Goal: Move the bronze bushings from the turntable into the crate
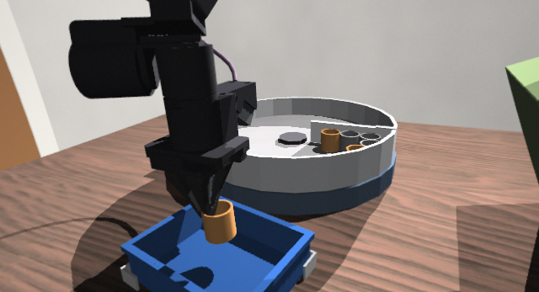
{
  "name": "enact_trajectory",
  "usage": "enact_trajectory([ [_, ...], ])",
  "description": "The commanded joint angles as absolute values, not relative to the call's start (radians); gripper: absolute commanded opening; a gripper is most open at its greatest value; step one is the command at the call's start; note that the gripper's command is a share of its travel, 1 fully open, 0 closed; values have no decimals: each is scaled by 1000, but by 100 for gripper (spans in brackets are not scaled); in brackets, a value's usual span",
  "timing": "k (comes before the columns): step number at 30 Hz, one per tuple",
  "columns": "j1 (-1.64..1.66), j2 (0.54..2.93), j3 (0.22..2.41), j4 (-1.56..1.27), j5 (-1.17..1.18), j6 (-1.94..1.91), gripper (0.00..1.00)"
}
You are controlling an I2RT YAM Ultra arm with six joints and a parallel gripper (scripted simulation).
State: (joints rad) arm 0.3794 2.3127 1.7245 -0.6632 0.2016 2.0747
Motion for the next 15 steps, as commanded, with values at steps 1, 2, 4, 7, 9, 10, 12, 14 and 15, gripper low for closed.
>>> enact_trajectory([
  [1,385,2282,1756,-679,216,2066,0],
  [2,385,2282,1756,-679,216,2066,0],
  [4,385,2282,1756,-679,216,2066,0],
  [7,385,2282,1756,-679,216,2066,0],
  [9,385,2282,1756,-679,216,2066,0],
  [10,386,2282,1756,-679,216,2066,0],
  [12,388,2296,1760,-680,216,2067,0],
  [14,390,2313,1764,-681,216,2069,0],
  [15,391,2314,1765,-682,216,2069,0],
])
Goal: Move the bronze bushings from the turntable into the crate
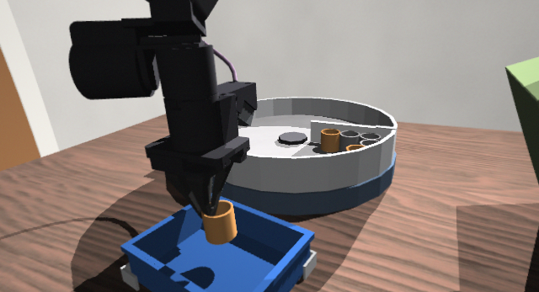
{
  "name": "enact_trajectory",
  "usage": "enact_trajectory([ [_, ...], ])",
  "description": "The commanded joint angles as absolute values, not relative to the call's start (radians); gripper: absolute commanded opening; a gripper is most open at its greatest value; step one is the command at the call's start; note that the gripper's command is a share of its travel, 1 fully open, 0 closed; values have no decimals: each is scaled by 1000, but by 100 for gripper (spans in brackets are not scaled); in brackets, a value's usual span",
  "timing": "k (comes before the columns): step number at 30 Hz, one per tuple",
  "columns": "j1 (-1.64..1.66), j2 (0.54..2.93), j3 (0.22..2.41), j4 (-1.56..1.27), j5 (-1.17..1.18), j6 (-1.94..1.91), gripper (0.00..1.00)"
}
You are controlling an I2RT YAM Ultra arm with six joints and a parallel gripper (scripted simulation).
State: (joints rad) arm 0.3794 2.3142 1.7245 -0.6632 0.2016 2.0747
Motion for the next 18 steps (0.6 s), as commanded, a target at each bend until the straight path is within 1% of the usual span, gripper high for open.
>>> enact_trajectory([
  [1,391,2309,1765,-682,216,2070,0],
  [18,391,2294,1765,-682,216,2070,0],
])
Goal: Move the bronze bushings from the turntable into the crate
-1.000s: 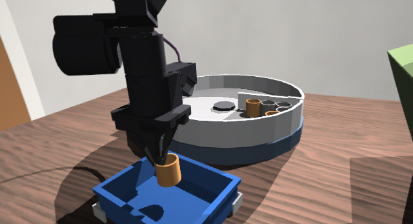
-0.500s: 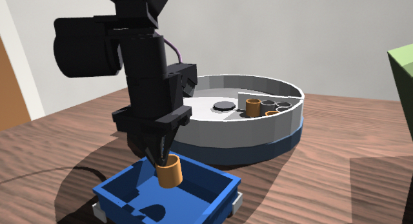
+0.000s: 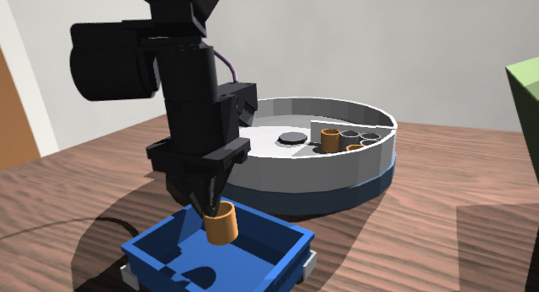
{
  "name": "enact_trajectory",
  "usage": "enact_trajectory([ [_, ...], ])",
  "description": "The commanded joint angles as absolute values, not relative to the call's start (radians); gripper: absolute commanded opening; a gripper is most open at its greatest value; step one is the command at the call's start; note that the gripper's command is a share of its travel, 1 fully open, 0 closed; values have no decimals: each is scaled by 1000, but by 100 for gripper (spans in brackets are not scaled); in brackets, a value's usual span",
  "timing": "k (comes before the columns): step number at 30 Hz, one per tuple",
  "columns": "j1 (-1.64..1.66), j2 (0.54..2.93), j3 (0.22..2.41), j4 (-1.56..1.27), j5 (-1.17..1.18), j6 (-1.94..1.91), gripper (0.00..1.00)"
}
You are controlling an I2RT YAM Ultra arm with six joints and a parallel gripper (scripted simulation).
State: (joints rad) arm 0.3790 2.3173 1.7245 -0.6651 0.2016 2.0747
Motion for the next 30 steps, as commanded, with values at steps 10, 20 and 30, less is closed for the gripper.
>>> enact_trajectory([
  [10,391,2294,1765,-682,216,2070,0],
  [20,391,2295,1765,-682,216,2070,0],
  [30,384,2318,1770,-665,216,2065,0],
])
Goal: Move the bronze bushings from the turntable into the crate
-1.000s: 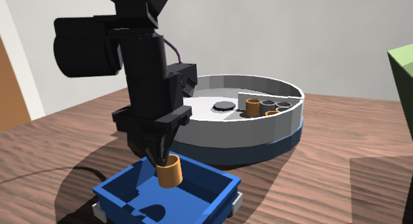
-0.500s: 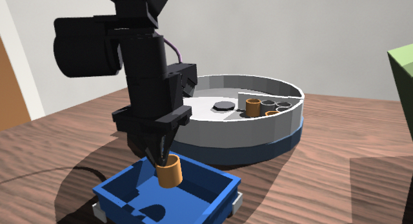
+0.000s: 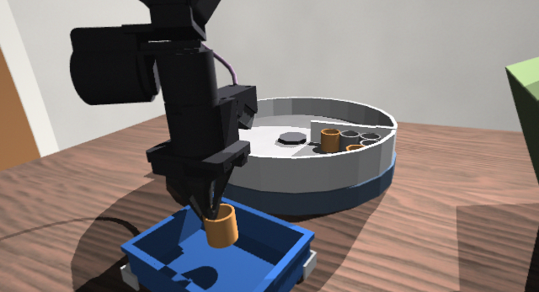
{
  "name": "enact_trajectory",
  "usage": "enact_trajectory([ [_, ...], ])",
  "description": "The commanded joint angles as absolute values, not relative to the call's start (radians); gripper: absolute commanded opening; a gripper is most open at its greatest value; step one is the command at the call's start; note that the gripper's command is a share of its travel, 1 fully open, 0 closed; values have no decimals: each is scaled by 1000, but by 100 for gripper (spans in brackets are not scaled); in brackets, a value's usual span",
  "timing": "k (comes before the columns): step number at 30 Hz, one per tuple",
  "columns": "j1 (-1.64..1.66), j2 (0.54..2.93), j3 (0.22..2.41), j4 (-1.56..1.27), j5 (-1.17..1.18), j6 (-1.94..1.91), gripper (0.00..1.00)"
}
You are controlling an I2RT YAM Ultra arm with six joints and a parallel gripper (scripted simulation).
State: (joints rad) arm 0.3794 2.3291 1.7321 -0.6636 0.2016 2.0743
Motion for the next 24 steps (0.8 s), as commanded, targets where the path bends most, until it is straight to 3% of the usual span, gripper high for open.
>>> enact_trajectory([
  [1,382,2324,1771,-659,215,2064,0],
  [24,365,2401,1812,-605,205,2051,0],
])
